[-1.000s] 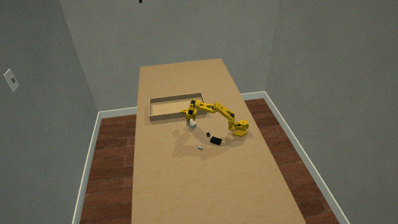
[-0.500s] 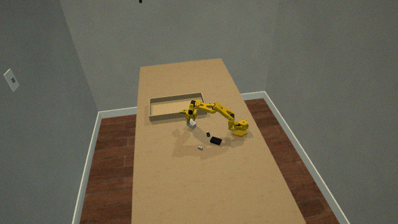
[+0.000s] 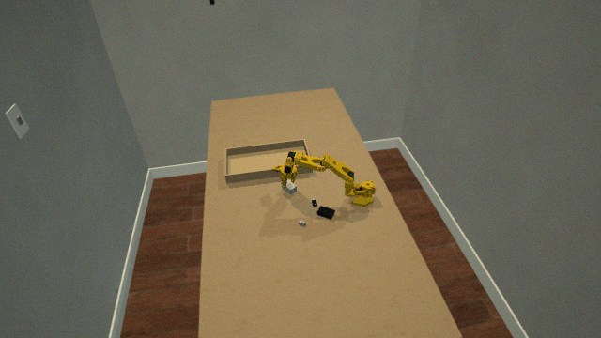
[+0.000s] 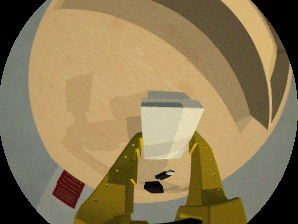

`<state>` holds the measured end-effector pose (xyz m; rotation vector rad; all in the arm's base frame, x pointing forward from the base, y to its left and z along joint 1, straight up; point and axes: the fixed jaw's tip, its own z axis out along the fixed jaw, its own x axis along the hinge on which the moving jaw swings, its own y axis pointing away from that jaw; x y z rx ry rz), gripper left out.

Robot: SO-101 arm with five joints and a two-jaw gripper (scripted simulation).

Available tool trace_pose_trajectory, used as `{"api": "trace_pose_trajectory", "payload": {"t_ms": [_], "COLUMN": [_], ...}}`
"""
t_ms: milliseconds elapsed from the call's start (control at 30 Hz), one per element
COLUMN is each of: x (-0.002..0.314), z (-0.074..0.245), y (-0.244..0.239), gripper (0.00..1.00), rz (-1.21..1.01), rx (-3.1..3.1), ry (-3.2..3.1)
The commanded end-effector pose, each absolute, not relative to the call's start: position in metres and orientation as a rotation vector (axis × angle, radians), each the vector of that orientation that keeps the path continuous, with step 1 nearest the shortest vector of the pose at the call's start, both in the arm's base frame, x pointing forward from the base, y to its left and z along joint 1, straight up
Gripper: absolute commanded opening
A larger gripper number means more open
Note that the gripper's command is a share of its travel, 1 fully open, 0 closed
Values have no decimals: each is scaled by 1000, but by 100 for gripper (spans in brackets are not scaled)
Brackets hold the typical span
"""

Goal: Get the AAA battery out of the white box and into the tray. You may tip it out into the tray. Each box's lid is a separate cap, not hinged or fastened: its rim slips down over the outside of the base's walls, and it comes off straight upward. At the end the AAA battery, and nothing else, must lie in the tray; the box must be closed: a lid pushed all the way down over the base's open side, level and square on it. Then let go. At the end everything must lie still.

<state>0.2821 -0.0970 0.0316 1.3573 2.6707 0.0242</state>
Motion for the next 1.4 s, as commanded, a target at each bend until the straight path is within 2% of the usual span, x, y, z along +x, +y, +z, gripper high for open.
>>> {"api": "trace_pose_trajectory", "payload": {"t_ms": [0,1367], "x": [287,287], "z": [39,35], "y": [-101,-101], "gripper": [20,20], "rz": [34,32], "rx": [1360,1369], "ry": [2617,2627]}}
